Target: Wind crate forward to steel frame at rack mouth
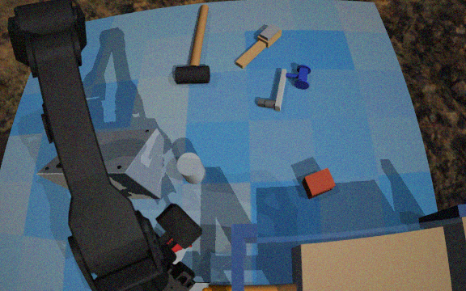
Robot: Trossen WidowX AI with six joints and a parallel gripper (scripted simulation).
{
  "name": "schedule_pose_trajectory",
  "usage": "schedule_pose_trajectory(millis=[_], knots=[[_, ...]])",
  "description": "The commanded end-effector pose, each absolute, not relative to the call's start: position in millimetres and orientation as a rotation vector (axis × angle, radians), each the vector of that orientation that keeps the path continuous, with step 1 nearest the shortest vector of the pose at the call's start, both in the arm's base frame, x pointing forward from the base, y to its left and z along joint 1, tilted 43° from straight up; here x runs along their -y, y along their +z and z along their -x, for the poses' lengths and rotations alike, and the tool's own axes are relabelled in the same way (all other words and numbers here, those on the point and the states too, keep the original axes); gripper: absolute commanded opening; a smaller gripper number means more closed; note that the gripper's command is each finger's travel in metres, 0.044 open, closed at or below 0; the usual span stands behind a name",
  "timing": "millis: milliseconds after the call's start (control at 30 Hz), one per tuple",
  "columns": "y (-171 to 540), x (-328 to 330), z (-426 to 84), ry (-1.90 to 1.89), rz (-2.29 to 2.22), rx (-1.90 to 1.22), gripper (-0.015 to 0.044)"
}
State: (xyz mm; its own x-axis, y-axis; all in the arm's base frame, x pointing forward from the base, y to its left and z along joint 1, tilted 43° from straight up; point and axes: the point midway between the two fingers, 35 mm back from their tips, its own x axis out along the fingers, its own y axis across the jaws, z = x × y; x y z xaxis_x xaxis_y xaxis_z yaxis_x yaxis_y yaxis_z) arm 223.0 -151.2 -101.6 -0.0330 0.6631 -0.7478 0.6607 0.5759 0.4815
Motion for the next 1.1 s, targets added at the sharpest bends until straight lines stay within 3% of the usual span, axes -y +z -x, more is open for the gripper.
schedule_pose_trajectory(millis=[0, 767, 1067], knots=[[-104.4, 148.2, -222.7, -0.008, -1.117, -1.722, 0.0000], [-88.7, 130.7, -204.4, -0.007, -1.118, -1.724, 0.0000], [-53.3, 166.1, -207.9, -0.007, -1.116, -1.724, 0.0000]])
